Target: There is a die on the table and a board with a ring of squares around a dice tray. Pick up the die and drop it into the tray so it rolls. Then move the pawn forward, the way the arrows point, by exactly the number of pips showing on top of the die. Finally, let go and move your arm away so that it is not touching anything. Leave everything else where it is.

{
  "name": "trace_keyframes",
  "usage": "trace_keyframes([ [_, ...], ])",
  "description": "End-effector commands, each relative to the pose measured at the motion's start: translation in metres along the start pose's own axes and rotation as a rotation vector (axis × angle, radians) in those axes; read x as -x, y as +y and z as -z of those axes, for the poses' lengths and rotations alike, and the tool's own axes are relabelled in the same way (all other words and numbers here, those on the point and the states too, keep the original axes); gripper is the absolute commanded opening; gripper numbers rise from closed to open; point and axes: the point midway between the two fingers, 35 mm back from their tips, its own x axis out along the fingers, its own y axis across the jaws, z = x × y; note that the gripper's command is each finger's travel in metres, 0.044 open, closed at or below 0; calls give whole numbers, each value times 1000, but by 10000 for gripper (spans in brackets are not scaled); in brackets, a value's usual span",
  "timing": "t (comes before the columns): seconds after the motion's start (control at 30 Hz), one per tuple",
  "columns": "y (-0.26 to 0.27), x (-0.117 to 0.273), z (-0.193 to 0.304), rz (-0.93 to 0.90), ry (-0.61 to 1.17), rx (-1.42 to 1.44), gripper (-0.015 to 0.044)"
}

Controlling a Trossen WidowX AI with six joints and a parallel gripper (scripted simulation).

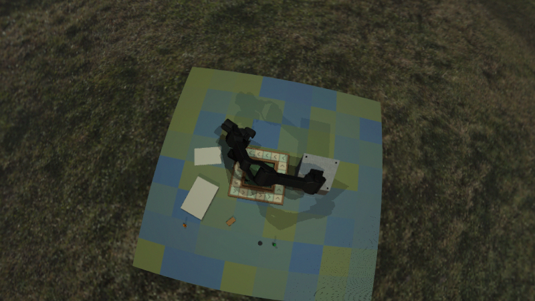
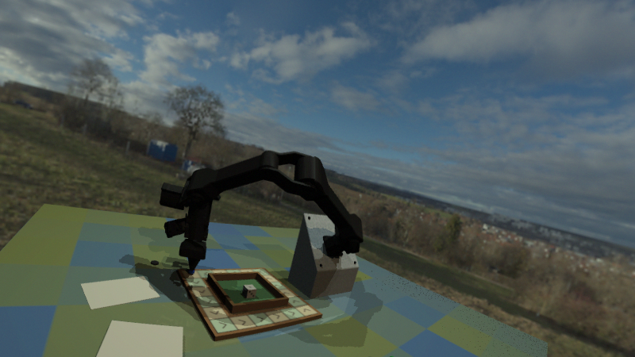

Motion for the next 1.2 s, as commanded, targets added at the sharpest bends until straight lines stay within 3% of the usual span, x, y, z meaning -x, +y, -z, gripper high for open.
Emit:
trace_keyframes([
  [0.0, -1, 28, -8, 4, -18, 5, 0],
  [0.5, 2, 120, -5, 4, -16, 6, 0],
  [0.7, 3, 118, -5, 4, -17, 6, 0],
  [1.17, 27, 68, 6, 4, -17, 5, 0],
])
